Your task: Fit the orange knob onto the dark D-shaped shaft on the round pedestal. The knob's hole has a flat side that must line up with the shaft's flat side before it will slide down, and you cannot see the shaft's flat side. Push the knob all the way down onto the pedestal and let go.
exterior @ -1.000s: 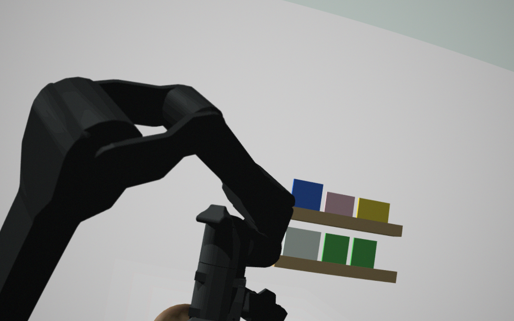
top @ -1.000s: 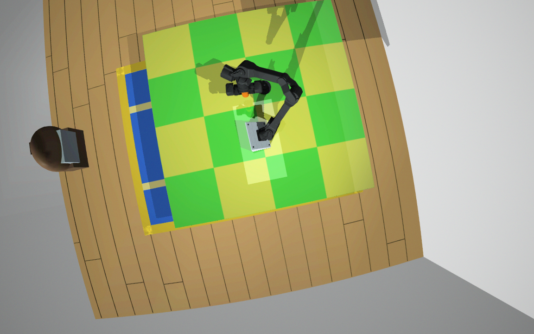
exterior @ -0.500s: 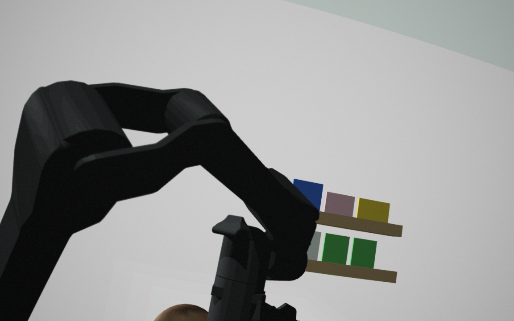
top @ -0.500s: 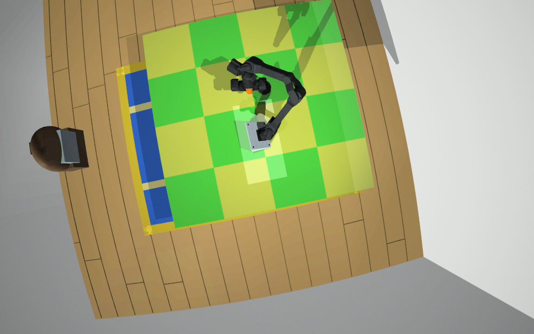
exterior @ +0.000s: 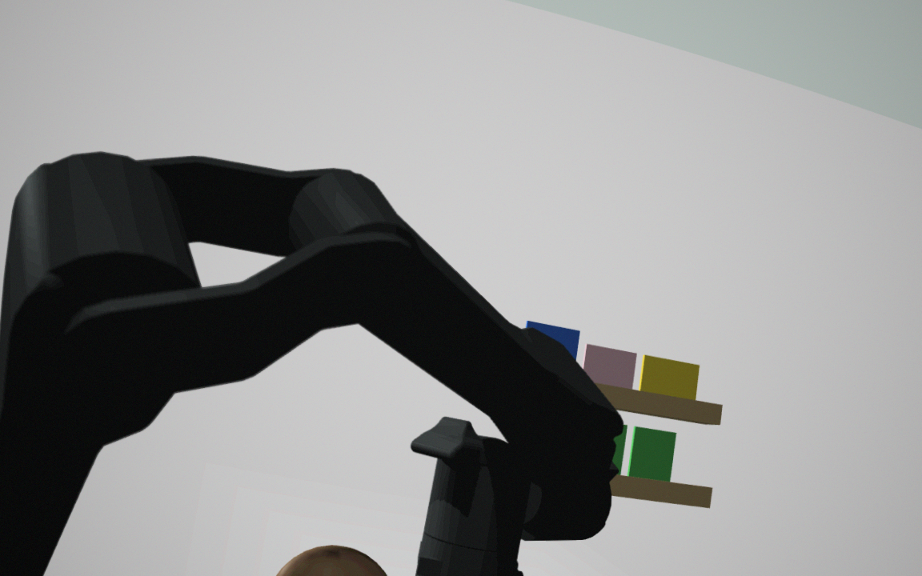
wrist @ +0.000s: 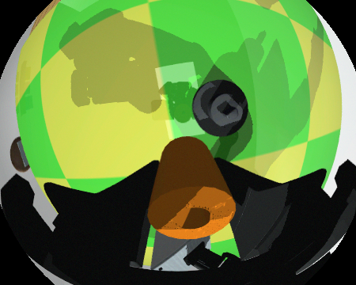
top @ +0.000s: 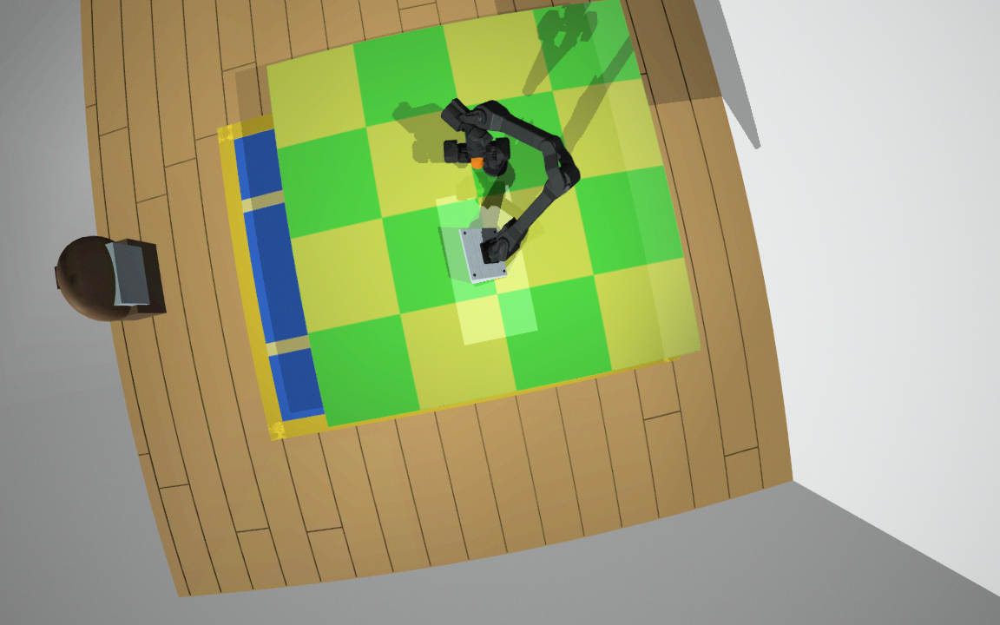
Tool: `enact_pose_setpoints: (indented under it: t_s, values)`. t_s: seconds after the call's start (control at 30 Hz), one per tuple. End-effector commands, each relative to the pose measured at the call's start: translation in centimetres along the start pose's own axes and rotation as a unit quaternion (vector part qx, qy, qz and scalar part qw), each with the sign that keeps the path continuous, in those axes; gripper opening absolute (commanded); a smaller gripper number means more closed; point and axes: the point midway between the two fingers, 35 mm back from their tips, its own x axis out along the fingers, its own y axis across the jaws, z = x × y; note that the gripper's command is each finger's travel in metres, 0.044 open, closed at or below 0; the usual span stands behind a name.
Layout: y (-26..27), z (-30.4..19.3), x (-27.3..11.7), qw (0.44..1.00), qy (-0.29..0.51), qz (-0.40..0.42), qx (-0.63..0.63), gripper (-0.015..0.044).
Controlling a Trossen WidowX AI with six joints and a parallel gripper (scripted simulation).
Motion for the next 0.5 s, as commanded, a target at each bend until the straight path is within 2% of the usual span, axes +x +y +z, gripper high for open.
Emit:
enact_pose_setpoints:
  t_s: [0.0,0.47]
  values:
    - [-0.9,0.6,0.3,1.0,-0.004,0.0,-0.003,0.0]
    - [-4.6,2.6,1.9,1.0,-0.009,-0.008,-0.009,0.0]
